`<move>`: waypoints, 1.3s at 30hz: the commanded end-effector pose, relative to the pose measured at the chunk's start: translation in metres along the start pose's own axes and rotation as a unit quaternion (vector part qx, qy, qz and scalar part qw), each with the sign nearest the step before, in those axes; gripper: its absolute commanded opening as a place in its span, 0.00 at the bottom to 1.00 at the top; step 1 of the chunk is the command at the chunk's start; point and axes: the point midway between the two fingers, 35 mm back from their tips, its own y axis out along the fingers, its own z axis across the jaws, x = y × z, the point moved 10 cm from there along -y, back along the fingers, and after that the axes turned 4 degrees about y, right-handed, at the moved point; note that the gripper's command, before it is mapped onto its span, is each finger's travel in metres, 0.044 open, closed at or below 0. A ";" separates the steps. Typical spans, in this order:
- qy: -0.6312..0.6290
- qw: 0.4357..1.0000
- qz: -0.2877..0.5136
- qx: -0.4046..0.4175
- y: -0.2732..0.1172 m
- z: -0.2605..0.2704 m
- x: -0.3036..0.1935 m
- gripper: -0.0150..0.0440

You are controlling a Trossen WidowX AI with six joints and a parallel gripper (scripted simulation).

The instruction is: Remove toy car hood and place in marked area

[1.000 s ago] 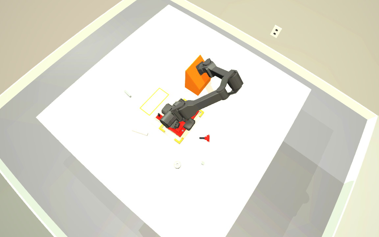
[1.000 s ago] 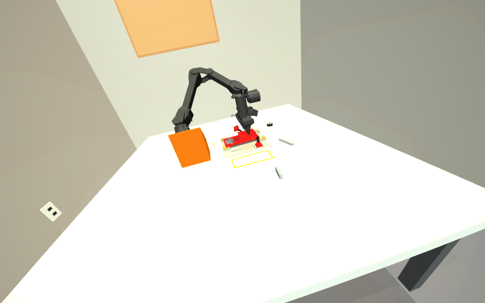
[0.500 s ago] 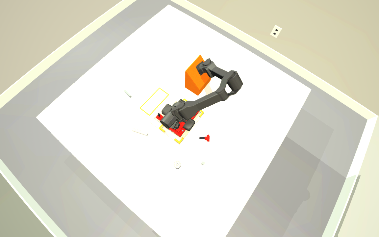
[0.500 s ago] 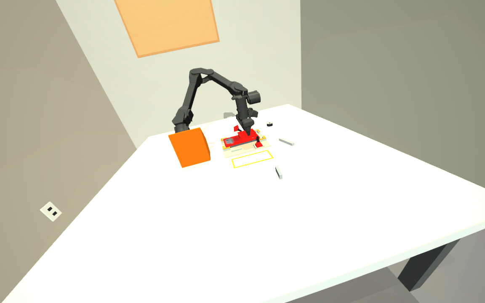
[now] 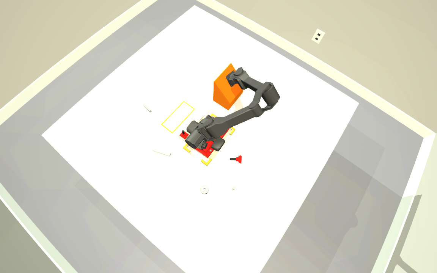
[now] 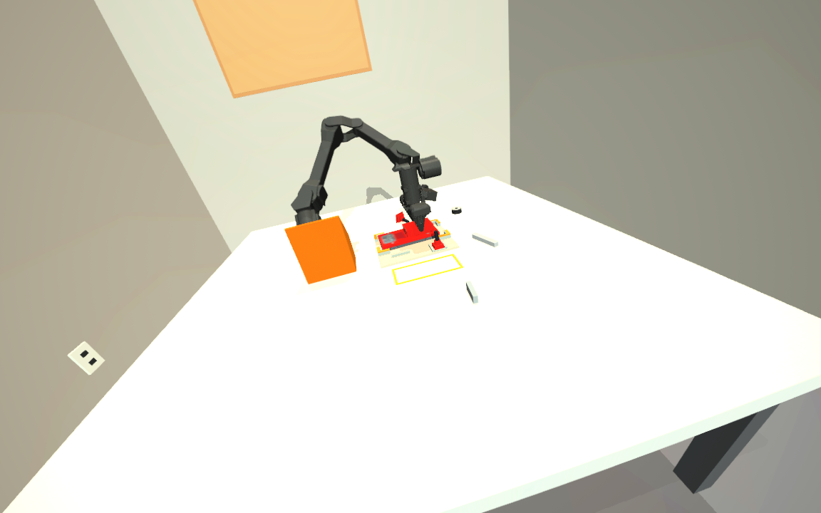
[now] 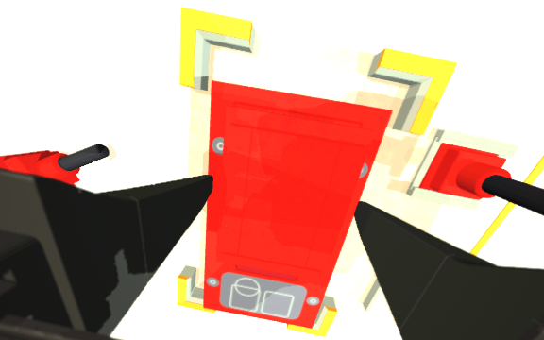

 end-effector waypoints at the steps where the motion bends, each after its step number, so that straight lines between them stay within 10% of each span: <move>1: 0.003 1.000 0.002 0.002 0.003 0.000 -0.001 1.00; 18: 0.000 1.000 0.000 0.000 0.002 0.000 0.000 0.72; 29: 0.000 1.000 0.000 0.000 -0.003 0.000 0.000 0.25; 39: 0.000 1.000 0.000 0.000 -0.009 0.000 0.000 0.25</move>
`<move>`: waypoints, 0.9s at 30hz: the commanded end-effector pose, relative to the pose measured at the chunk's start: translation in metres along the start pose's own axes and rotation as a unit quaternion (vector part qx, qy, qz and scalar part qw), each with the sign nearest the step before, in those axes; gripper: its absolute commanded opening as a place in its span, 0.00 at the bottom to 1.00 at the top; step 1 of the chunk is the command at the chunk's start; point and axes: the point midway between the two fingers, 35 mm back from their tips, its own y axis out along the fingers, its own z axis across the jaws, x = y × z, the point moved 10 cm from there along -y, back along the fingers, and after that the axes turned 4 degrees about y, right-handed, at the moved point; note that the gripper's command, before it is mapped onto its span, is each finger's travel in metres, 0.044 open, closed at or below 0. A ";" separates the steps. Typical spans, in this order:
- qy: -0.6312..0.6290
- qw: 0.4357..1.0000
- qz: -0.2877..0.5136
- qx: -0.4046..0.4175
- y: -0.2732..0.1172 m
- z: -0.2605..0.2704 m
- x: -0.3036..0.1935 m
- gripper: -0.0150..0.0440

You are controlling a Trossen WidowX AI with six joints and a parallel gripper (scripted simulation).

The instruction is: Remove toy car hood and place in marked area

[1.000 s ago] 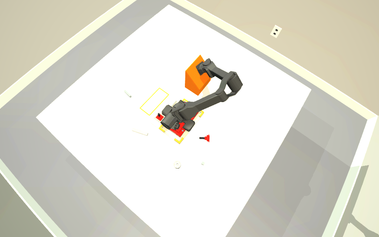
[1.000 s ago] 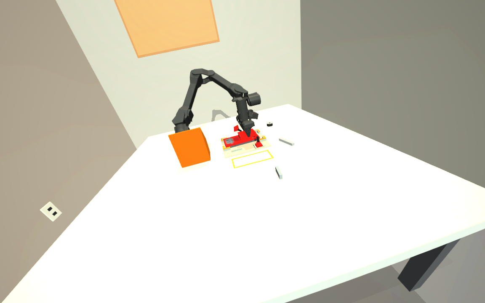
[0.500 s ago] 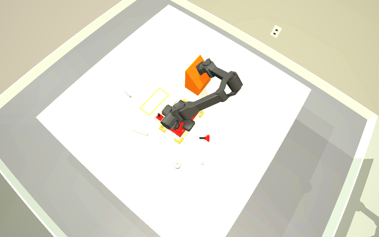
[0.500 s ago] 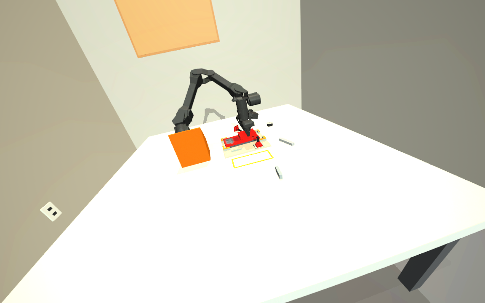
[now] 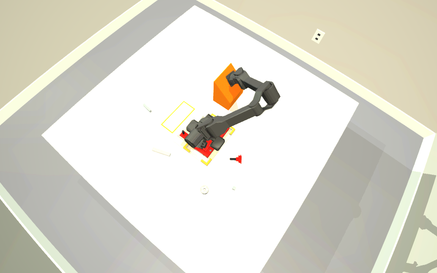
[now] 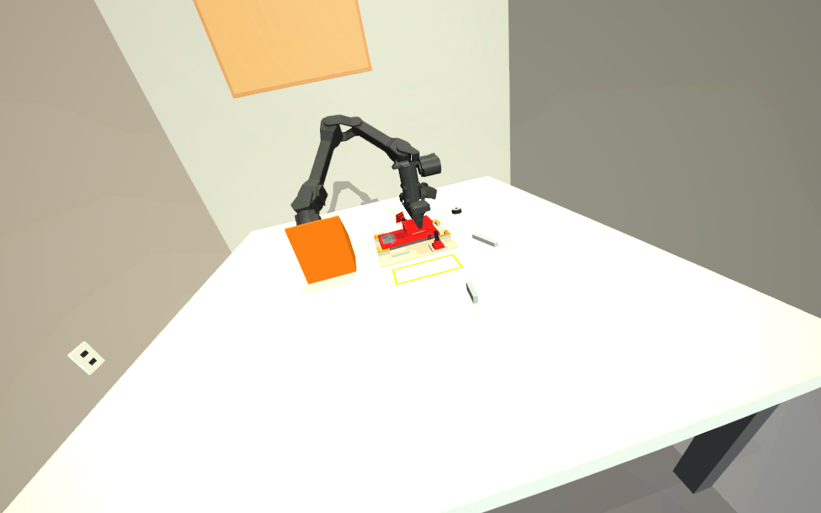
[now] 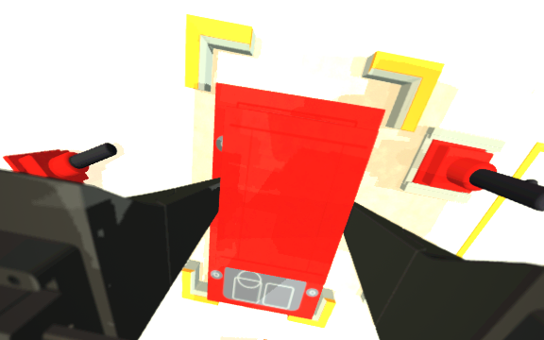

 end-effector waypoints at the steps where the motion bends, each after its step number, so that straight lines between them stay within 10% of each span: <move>1: -0.003 1.000 0.000 -0.001 -0.003 0.001 0.001 0.25; 27: -0.003 1.000 0.000 -0.001 -0.034 0.000 0.002 0.25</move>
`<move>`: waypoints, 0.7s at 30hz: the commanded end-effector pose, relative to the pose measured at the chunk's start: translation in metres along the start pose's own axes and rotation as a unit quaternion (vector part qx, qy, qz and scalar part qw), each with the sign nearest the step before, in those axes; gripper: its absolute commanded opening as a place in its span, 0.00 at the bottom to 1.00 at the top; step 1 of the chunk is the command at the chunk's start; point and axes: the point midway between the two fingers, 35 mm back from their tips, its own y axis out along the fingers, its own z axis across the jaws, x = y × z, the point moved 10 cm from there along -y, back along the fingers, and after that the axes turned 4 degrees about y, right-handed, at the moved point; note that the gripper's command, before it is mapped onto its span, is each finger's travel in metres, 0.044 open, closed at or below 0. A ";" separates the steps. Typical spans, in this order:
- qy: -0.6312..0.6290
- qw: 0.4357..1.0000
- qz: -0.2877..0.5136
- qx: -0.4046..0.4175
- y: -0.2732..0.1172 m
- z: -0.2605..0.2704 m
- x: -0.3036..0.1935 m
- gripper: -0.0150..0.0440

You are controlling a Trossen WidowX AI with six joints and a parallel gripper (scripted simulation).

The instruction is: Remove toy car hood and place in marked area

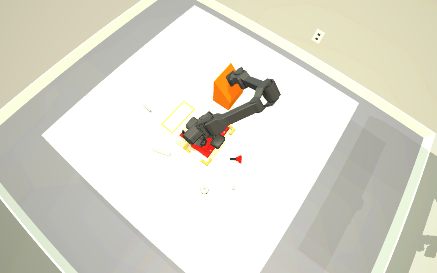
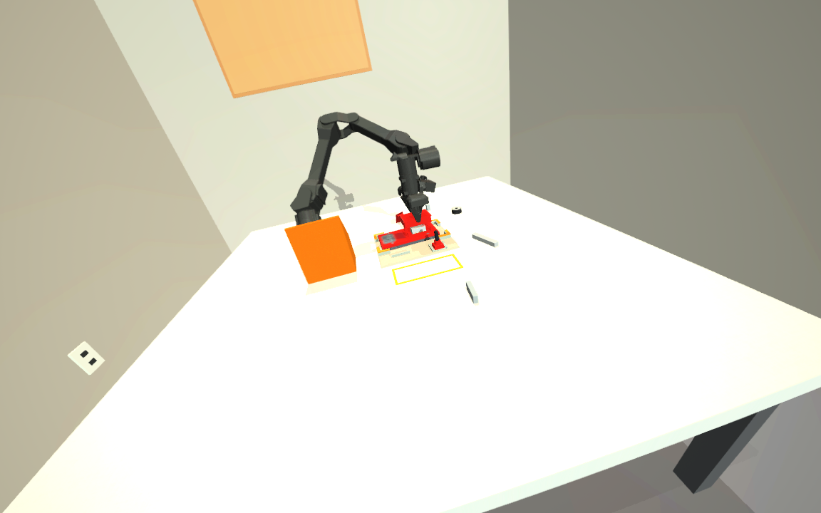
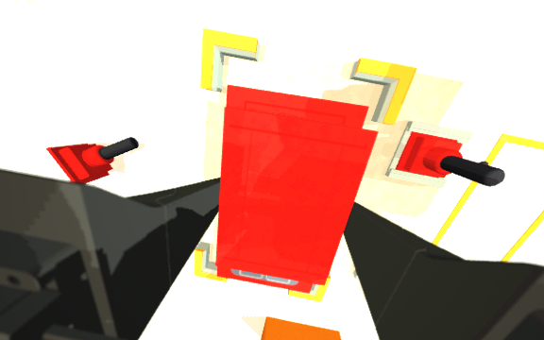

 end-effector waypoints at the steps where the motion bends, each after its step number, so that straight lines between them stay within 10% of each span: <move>1: -0.005 1.000 -0.004 -0.002 -0.014 0.001 0.002 0.25; 21: 0.000 1.000 -0.007 -0.012 -0.036 -0.059 0.008 0.25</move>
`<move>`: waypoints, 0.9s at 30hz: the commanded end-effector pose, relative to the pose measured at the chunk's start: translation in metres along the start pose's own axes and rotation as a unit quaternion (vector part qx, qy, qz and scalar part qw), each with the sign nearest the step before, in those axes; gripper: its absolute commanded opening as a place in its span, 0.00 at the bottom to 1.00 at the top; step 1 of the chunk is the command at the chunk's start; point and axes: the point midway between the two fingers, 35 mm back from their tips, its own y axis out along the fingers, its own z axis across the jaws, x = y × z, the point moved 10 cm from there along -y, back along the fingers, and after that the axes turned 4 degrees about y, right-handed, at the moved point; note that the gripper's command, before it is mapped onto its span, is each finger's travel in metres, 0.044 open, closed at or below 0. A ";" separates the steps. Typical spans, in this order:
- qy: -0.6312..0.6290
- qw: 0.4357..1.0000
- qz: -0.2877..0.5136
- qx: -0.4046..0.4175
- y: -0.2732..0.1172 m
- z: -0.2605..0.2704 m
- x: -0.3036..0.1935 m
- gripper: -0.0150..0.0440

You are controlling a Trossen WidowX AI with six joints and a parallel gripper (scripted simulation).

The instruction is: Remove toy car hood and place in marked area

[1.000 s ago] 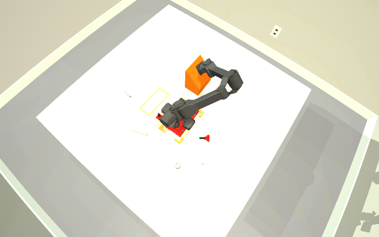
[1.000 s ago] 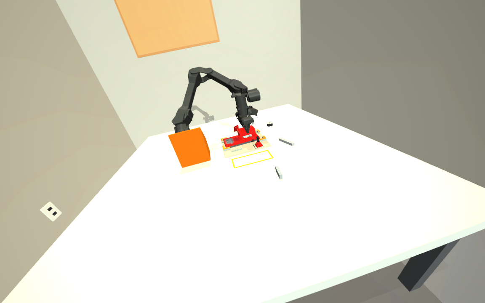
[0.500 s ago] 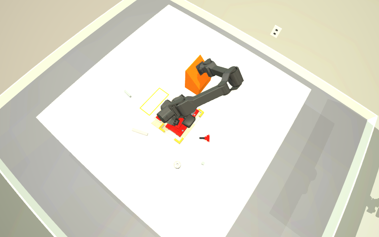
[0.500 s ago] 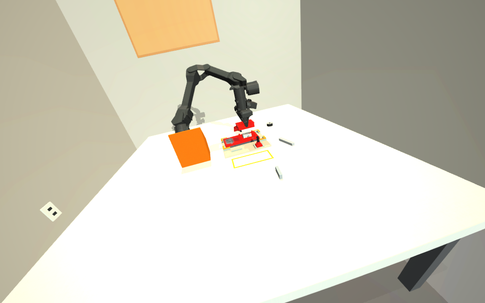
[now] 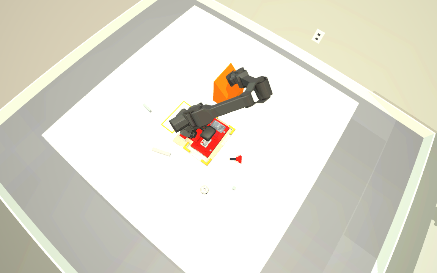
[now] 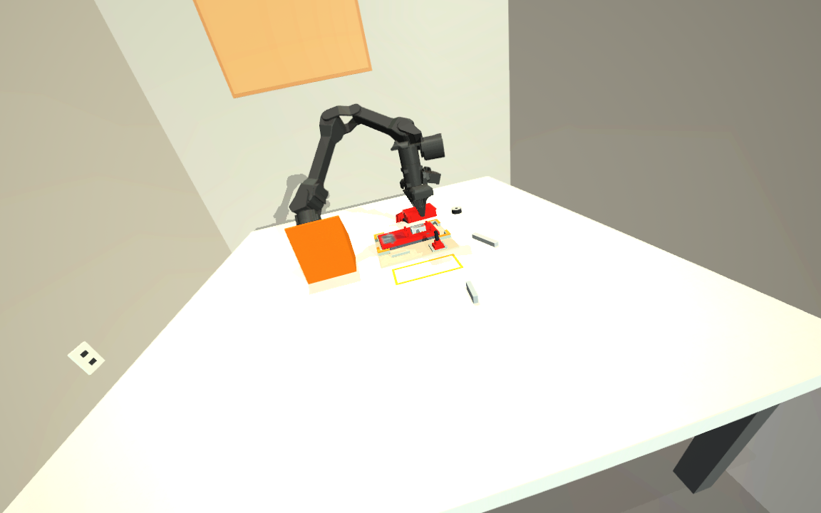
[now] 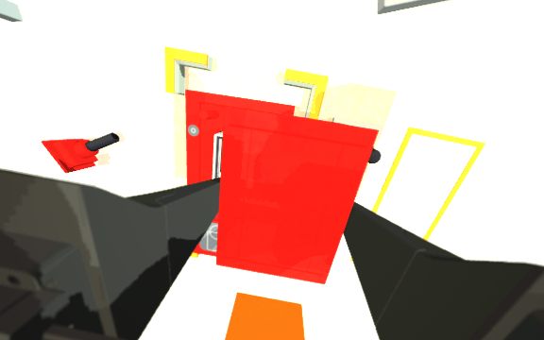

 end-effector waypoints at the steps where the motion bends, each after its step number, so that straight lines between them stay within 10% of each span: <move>1: -0.003 1.000 0.001 -0.004 -0.001 -0.015 0.002 0.25; 27: -0.006 1.000 0.003 -0.005 -0.005 -0.140 -0.018 0.25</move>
